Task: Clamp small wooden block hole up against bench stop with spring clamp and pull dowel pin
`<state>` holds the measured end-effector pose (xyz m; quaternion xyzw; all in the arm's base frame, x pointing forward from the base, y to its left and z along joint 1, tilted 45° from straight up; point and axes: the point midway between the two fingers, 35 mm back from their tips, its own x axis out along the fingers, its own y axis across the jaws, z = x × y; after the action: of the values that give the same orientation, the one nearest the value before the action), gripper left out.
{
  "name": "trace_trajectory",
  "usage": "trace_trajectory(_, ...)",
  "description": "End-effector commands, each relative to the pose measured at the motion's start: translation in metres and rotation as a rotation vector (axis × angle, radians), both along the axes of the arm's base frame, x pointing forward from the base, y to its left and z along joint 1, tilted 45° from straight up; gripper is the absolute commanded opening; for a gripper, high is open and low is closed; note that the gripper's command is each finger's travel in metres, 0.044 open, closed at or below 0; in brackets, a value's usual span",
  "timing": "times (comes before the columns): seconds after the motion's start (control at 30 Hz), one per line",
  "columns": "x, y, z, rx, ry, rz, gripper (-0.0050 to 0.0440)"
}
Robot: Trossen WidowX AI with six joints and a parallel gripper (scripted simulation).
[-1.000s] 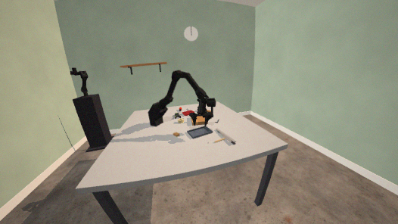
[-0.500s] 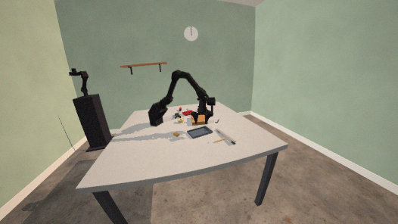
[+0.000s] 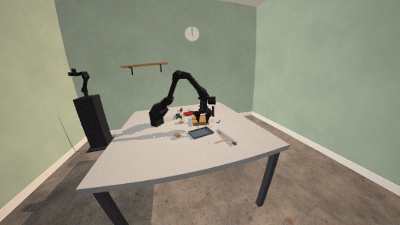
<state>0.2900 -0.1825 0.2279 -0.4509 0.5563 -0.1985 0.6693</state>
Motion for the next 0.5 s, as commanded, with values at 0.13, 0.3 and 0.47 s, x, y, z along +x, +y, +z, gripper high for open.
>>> trace_trajectory(0.13, 0.006, 0.022, -0.009, 0.053, -0.057, 0.003, 0.044)
trace_trajectory(0.3, 0.01, 0.033, -0.012, 0.079, -0.09, 0.001, 0.044)
trace_trajectory(0.47, 0.012, 0.044, -0.015, 0.105, -0.121, -0.001, 0.044)
